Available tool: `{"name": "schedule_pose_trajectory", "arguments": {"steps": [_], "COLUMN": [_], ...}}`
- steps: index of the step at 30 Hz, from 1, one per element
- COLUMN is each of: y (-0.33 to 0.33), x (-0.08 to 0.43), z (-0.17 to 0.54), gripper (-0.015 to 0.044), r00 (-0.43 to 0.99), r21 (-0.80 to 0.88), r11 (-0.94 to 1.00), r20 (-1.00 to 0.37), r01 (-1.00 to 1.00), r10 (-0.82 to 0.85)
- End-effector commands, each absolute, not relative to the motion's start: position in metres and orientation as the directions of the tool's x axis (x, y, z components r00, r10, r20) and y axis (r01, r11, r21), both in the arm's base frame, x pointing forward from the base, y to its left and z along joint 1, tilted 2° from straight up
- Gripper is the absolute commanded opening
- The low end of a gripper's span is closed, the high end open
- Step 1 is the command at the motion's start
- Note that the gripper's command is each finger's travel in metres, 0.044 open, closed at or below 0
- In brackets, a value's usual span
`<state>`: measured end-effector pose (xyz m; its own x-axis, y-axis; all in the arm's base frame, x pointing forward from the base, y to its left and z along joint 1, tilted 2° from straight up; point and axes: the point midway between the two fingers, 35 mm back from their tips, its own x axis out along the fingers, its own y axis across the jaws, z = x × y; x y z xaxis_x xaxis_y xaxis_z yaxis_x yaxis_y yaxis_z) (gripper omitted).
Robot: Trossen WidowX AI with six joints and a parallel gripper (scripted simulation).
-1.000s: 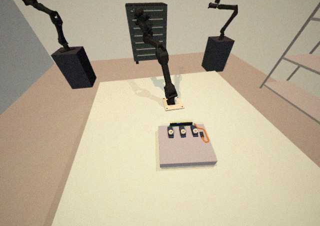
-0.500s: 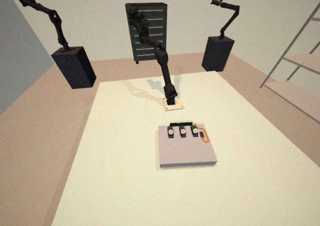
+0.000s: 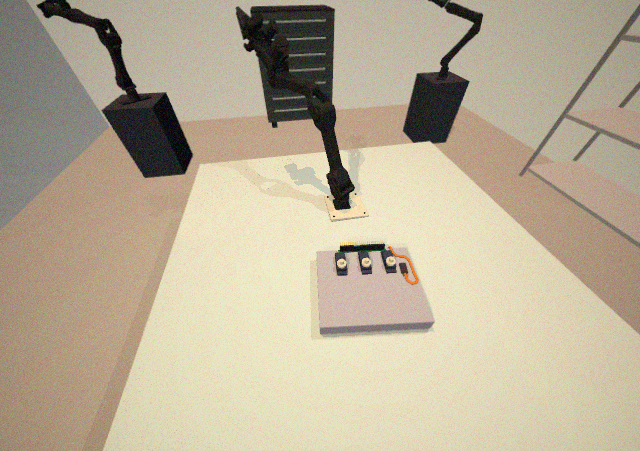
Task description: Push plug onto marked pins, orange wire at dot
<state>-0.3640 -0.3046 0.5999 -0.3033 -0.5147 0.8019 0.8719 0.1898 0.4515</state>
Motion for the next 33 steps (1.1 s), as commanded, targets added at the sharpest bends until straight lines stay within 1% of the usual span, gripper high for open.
{"name": "schedule_pose_trajectory", "arguments": {"steps": [1,8,19,33], "y": [-0.314,-0.329,-0.363,-0.392], "x": [-0.346,-0.326,-0.271,-0.207], "z": [0.605,0.604,0.603,0.598], "gripper": [0.0115,0.0115,0.0115,0.0115], "r00": [-0.285,-0.272,-0.219,-0.158], "r21": [0.445,0.45,0.453,0.461], "r11": [0.209,0.228,0.281,0.334], "r20": [0.803,0.796,0.775,0.748], "r01": [0.871,0.864,0.846,0.822], "r10": [-0.524,-0.54,-0.593,-0.644]}}
